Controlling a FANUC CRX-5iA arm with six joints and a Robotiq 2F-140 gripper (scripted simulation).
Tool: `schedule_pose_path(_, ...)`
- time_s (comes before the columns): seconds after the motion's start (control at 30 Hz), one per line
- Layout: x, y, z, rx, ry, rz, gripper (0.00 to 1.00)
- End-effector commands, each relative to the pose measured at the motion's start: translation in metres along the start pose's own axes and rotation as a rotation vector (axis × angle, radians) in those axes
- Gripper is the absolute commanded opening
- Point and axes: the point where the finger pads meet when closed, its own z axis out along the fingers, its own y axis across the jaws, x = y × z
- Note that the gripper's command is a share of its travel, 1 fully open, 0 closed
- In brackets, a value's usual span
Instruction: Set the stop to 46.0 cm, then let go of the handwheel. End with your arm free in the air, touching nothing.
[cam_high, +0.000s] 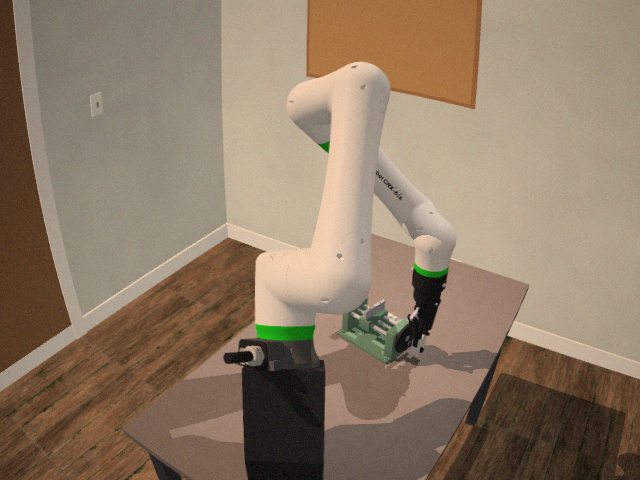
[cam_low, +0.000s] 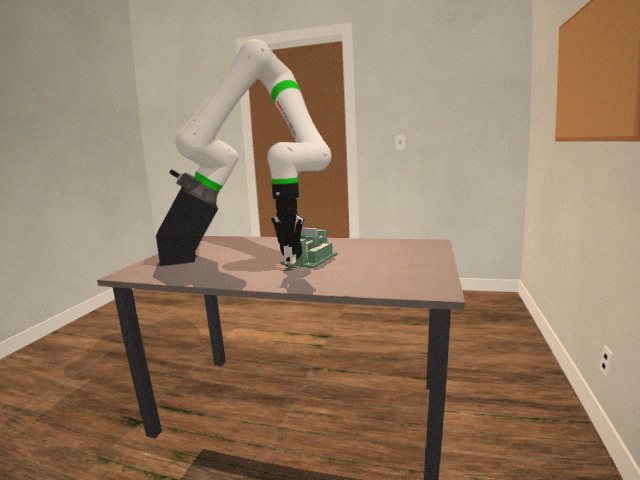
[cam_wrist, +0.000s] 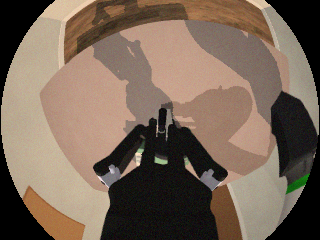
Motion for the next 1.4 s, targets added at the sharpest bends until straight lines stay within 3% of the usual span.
schedule_pose_path(0.0, 0.000, -0.002, -0.001, 0.001, 0.000, 0.000, 0.04)
schedule_pose_path(1.37, 0.000, -0.016, -0.043, 0.001, 0.000, 0.000, 0.04)
